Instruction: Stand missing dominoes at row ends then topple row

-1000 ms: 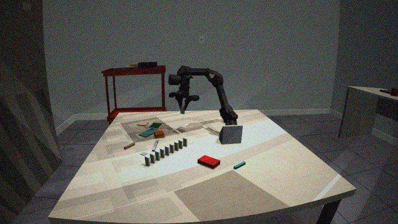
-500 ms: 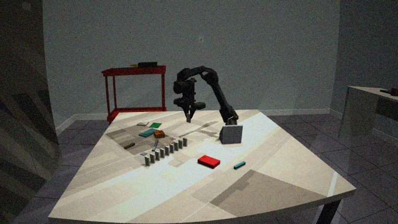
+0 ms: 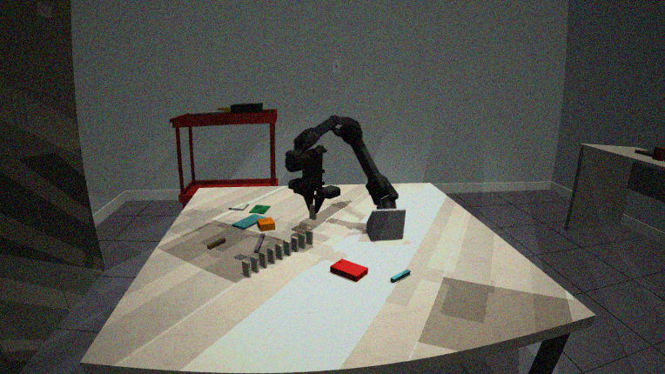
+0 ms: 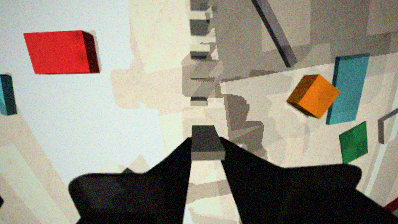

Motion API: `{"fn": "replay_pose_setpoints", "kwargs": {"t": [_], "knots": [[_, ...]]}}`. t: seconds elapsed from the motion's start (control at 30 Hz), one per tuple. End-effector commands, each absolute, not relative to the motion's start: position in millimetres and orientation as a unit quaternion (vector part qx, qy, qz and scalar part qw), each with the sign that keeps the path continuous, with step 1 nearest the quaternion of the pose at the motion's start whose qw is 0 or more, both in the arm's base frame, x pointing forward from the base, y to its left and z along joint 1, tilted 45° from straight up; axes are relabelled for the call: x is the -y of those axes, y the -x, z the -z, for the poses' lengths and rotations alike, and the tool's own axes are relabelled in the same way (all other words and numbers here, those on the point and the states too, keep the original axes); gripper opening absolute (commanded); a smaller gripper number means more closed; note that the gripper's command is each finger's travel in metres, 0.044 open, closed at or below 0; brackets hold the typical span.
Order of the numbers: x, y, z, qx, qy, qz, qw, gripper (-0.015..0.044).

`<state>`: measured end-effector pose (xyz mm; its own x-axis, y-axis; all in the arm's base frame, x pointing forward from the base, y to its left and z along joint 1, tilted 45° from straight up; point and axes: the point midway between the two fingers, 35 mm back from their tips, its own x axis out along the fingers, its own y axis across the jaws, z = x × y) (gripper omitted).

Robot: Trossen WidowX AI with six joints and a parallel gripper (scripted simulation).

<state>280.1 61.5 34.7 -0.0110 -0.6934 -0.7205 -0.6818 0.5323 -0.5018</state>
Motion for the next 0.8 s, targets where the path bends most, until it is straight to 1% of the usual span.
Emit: {"fn": "replay_pose_setpoints", "kwargs": {"t": [0.0,0.43,0.77], "knots": [[-47.7,-279.2,-22.0,-0.711,0.487,0.006,0.506,0.0107],[-2.7,-270.7,17.0,-0.713,0.489,0.010,0.503,0.0107],[-0.4,-269.9,18.8,-0.713,0.489,0.011,0.503,0.0107]]}}
